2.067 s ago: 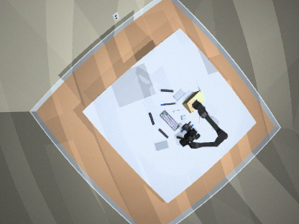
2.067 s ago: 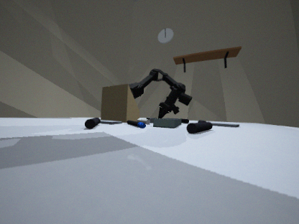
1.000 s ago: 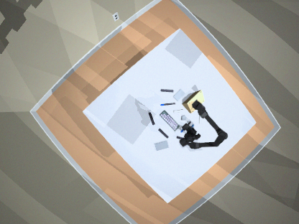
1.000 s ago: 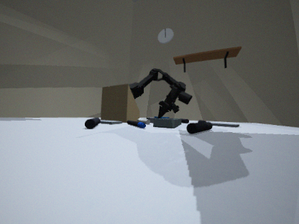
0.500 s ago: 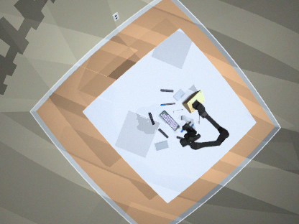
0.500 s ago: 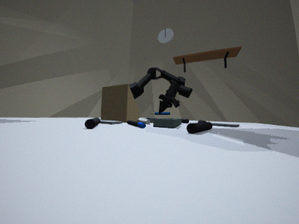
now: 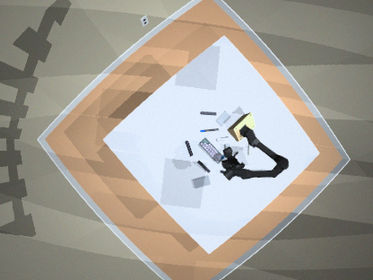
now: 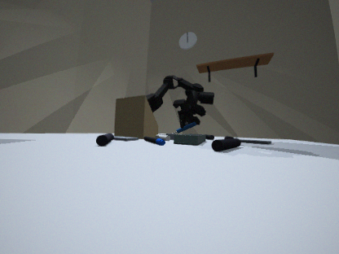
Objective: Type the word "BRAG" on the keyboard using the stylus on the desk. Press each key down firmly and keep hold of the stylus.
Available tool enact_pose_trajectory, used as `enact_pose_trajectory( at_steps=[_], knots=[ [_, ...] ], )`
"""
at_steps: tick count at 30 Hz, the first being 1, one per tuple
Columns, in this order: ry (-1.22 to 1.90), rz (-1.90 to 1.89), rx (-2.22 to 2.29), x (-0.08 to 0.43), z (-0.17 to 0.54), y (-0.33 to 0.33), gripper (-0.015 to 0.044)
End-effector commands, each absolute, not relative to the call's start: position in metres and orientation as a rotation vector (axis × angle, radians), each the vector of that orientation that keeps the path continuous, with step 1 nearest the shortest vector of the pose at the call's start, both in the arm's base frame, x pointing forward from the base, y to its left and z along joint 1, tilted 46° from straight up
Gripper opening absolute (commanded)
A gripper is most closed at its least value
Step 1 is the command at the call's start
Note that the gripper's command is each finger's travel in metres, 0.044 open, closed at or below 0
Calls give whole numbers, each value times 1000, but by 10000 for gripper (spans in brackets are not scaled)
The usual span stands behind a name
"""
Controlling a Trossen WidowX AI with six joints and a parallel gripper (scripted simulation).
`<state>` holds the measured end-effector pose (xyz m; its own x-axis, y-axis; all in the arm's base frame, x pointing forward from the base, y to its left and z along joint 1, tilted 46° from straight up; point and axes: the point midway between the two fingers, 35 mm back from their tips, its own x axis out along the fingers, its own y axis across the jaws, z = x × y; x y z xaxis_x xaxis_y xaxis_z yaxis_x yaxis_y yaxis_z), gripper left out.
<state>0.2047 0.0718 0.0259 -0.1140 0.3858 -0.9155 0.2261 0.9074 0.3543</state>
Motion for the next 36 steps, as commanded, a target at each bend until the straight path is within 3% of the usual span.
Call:
enact_pose_trajectory(
  at_steps=[1,22,36],
  knots=[
    [1595,-39,530,217,12,53,0],
    [851,-793,999,249,-7,-50,0],
    [844,-798,1005,250,-19,-38,0]
  ],
)
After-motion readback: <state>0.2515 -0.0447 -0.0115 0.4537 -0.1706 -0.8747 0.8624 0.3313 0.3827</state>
